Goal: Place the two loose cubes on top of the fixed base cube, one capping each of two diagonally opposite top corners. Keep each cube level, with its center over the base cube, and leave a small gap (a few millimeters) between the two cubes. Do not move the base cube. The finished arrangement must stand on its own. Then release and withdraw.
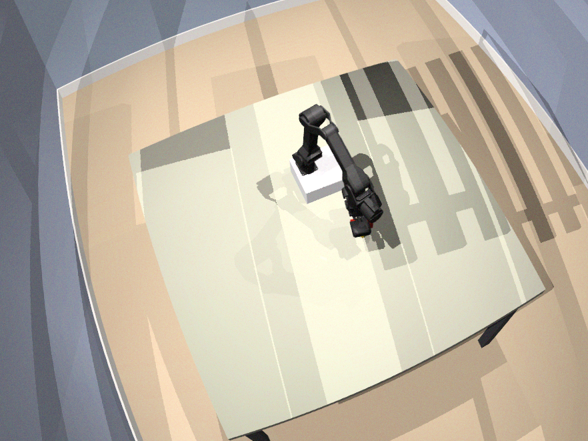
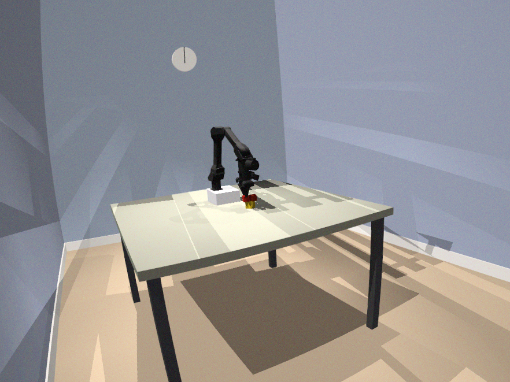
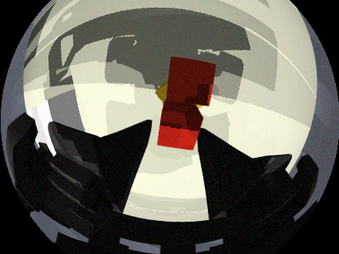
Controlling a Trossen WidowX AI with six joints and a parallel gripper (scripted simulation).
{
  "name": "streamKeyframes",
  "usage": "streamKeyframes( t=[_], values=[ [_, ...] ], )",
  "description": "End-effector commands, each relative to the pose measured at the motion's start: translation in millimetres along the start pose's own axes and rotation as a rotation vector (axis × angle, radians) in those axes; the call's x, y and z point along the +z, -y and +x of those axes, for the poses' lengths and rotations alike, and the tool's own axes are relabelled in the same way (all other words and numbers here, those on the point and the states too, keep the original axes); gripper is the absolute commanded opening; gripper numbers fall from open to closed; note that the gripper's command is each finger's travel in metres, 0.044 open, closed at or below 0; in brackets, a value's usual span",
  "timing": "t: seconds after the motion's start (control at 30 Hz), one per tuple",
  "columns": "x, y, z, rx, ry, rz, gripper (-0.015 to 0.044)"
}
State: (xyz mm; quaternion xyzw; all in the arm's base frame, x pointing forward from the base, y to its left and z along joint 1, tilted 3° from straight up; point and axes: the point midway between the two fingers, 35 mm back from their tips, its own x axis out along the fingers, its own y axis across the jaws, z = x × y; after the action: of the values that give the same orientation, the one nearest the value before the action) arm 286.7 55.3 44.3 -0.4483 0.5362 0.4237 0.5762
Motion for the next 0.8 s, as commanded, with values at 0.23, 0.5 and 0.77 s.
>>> streamKeyframes(
  t=[0.23, 0.5, 0.77],
  values=[
    [1.3, 2.5, -18.1, -0.009, 0.004, 0.000, 0.0205],
    [1.3, 2.5, -29.3, -0.010, 0.004, 0.000, 0.0205],
    [1.3, 2.4, -40.3, -0.010, 0.004, 0.000, 0.0205]
  ],
)
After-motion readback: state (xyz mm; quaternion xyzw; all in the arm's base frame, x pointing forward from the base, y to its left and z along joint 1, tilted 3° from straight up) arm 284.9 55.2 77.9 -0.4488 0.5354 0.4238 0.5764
